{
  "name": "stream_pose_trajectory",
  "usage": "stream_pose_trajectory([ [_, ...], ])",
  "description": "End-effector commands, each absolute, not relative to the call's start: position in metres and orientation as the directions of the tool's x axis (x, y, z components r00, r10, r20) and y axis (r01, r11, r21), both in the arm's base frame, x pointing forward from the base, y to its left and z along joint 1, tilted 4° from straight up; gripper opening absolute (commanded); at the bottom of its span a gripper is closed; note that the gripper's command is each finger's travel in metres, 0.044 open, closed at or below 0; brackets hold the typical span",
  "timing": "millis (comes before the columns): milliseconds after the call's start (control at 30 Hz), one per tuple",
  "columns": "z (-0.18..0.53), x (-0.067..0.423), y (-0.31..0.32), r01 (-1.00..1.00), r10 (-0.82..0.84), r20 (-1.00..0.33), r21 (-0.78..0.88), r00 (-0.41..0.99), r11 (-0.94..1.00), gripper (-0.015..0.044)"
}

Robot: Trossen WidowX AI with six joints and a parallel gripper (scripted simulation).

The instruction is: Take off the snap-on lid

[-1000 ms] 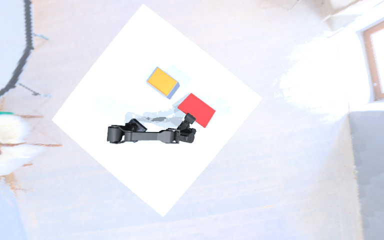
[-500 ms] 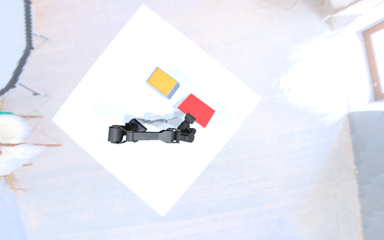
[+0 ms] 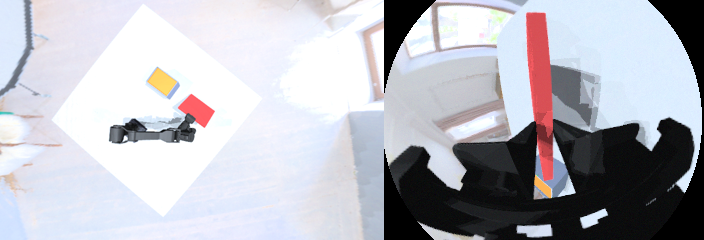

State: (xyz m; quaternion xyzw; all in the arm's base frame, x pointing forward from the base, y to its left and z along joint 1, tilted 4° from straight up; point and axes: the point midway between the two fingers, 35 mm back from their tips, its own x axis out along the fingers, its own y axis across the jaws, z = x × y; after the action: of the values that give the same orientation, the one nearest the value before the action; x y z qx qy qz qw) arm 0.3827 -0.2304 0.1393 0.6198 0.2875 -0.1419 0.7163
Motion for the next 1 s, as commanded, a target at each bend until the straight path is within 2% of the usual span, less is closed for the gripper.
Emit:
stream_pose_trajectory([
  [0,0.136,0.384,-0.23,0.555,0.155,-0.583,0.81,0.798,0.19,0.0],
  [967,0.113,0.386,-0.231,0.555,0.155,-0.583,0.81,0.798,0.19,0.0],
])
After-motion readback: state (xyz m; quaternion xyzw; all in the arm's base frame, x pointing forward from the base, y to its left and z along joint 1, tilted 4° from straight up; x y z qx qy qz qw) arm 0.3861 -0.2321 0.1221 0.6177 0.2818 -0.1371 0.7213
